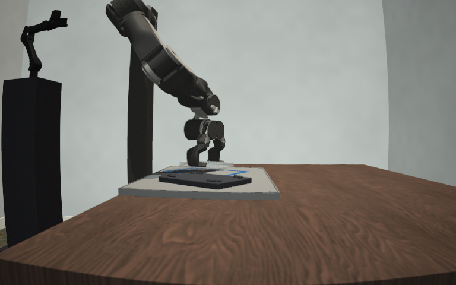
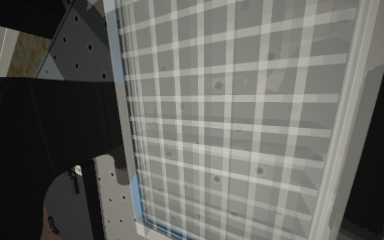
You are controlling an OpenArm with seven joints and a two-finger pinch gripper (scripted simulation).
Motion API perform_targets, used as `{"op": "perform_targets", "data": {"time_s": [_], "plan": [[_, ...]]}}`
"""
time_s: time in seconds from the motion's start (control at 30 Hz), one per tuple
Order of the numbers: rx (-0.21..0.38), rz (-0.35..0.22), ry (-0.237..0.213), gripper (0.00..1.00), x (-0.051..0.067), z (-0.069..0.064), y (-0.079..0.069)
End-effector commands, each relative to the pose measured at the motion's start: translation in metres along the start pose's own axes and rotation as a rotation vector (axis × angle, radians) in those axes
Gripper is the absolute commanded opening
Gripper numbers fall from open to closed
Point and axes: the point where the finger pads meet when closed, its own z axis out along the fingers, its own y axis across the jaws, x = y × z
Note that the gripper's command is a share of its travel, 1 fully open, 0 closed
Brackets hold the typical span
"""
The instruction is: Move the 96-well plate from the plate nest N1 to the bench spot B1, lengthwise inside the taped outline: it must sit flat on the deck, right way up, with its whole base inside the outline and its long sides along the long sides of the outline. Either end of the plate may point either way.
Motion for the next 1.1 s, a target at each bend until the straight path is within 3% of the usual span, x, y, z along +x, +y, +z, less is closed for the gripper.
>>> {"op": "perform_targets", "data": {"time_s": [0.0,1.07], "plan": [[-0.004,0.004,-0.003,0.00,-0.0015,-0.0021,0.0013],[-0.006,-0.003,0.001,0.00,0.0014,0.0069,0.0008]]}}
